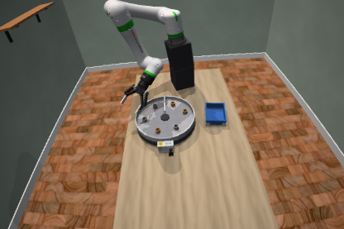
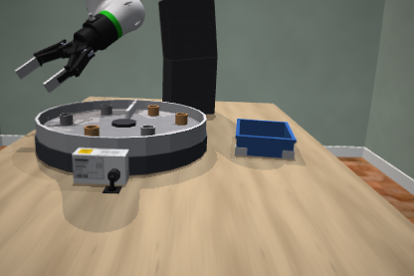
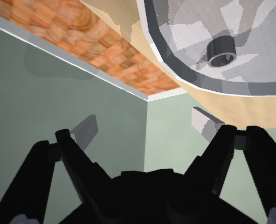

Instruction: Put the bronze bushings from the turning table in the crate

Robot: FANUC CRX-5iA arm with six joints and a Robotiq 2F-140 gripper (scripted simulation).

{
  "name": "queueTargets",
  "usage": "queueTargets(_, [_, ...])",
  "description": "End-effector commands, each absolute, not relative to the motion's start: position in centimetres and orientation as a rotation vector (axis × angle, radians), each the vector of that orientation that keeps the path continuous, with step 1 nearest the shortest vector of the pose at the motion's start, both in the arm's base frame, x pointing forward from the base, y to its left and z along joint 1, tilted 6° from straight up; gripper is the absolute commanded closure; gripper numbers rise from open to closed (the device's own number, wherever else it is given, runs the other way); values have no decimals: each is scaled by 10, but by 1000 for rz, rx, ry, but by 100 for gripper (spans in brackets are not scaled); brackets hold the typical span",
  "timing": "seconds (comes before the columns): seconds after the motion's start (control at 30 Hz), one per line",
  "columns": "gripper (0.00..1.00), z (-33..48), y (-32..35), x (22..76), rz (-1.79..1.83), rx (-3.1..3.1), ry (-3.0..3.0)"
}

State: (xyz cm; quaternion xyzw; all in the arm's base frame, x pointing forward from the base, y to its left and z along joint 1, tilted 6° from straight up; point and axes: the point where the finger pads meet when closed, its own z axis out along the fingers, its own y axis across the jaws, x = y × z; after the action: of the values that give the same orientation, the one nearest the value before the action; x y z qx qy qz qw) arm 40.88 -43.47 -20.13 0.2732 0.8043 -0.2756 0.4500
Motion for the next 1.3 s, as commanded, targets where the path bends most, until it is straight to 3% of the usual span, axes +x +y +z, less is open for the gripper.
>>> queueTargets(0.0, [0,-199,-393,396,-626,622,2164])
queueTargets(1.27, [0,-191,-193,339,-285,259,2933])
